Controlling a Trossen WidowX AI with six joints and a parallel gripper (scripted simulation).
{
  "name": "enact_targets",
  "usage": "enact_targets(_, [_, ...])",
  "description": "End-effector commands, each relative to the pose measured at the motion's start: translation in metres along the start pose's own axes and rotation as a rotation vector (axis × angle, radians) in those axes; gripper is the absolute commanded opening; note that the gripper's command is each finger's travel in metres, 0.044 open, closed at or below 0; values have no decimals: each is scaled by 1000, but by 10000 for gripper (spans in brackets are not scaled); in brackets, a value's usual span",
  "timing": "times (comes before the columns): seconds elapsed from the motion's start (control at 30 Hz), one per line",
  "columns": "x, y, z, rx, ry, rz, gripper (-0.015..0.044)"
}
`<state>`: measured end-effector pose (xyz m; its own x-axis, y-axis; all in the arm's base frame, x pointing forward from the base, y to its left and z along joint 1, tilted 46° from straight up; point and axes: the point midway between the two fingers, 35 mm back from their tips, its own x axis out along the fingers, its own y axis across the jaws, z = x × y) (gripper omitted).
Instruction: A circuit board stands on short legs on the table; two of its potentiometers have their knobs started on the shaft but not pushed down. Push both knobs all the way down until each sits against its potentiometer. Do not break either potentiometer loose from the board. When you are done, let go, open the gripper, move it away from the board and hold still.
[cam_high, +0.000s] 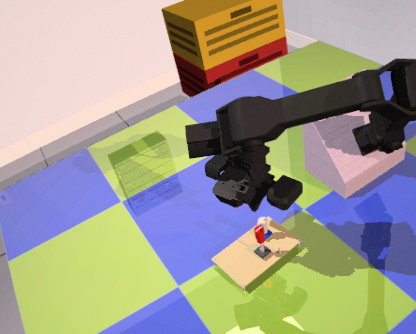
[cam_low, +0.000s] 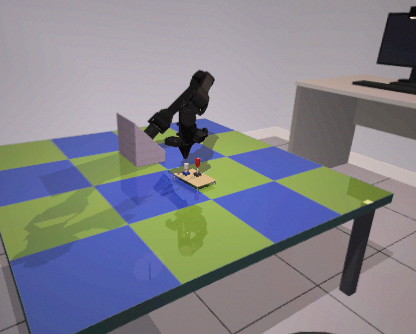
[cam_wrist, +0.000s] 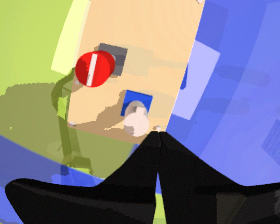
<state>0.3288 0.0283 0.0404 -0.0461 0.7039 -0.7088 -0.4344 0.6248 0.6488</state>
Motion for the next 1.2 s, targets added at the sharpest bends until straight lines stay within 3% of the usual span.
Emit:
enact_targets(0.0, [-3,1,3,122,2,-2,0])
enact_targets(1.17, [-23,15,21,1340,25,4,0])
